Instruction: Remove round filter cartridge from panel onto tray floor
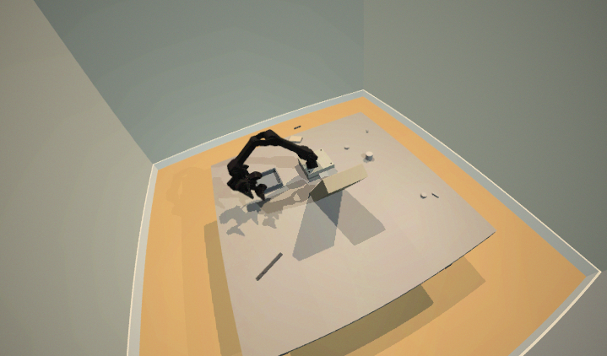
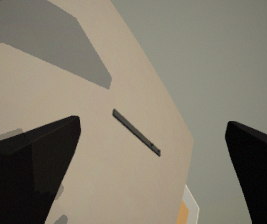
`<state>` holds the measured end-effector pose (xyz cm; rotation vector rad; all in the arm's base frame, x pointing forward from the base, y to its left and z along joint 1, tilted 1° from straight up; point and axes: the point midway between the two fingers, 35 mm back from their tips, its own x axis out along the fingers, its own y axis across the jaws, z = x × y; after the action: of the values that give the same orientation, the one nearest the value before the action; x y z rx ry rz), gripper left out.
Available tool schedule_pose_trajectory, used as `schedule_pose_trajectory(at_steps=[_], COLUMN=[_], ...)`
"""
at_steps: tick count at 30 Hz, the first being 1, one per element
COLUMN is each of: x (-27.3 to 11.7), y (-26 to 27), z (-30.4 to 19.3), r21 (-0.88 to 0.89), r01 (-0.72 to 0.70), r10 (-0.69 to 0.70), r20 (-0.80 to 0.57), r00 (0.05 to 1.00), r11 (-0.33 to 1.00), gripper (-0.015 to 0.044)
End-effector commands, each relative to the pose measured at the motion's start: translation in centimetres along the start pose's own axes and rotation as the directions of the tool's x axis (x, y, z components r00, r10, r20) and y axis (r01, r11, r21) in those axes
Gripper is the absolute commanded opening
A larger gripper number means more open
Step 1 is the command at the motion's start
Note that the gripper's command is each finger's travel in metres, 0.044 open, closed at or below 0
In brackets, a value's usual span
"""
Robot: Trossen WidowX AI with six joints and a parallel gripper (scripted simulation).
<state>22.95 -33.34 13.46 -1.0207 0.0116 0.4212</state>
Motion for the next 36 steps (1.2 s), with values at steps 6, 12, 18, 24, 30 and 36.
schedule_pose_trajectory(at_steps=[6,12,18,24,30,36], x=[2.7,7.2,9.4,10.9,11.9,12.6], y=[-0.6,-0.3,0.2,0.5,0.8,0.9], z=[3.6,9.2,12.7,15.6,18.3,21.0], r21=[0.115,0.401,0.587,0.721,0.823,0.883], r01=[-0.137,-0.342,-0.364,-0.293,-0.155,0.025], r10=[0.135,0.372,0.488,0.545,0.564,0.545], r20=[0.022,0.002,-0.061,-0.138,-0.226,-0.312], r00=[0.991,0.928,0.871,0.827,0.794,0.778], r11=[0.984,0.85,0.723,0.628,0.547,0.469], gripper=[0.0243,0.0117,0.0117,0.0117,0.0117,0.0117])
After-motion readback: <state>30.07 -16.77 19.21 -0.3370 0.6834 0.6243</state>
